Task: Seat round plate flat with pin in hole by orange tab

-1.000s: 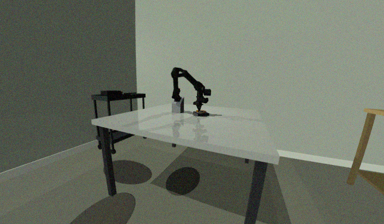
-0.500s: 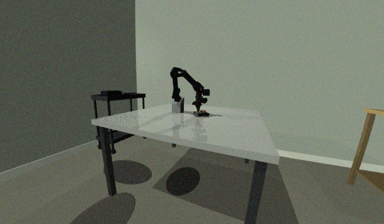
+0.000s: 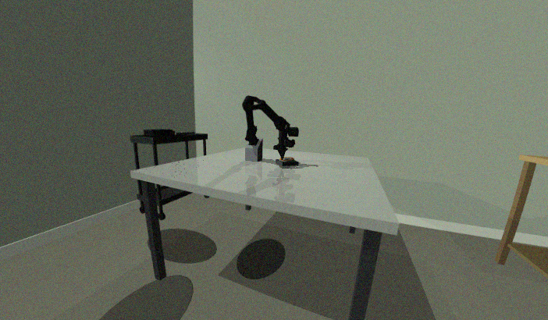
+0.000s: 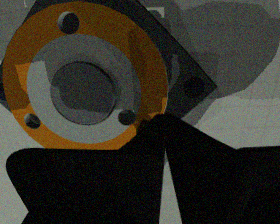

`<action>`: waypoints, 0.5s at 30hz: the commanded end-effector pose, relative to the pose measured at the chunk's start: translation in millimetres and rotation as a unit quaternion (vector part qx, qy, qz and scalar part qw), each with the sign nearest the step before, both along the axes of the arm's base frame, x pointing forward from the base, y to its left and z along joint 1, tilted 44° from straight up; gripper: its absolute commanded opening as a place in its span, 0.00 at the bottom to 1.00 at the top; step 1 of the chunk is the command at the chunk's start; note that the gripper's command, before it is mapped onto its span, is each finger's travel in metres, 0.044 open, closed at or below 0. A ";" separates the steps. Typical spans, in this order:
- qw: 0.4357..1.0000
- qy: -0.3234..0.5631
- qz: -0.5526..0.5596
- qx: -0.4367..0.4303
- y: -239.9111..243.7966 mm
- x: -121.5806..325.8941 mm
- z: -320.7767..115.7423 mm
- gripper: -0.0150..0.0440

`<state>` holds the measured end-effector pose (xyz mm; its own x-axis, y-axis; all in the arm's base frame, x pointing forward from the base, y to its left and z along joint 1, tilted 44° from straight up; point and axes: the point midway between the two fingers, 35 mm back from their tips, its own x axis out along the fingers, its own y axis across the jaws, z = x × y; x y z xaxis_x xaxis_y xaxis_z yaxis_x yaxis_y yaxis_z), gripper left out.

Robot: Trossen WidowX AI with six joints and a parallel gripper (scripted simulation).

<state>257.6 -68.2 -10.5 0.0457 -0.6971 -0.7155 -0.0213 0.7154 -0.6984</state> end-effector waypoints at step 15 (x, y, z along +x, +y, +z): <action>1.000 0.009 -0.001 0.001 4.2 -17.1 -7.5 0.25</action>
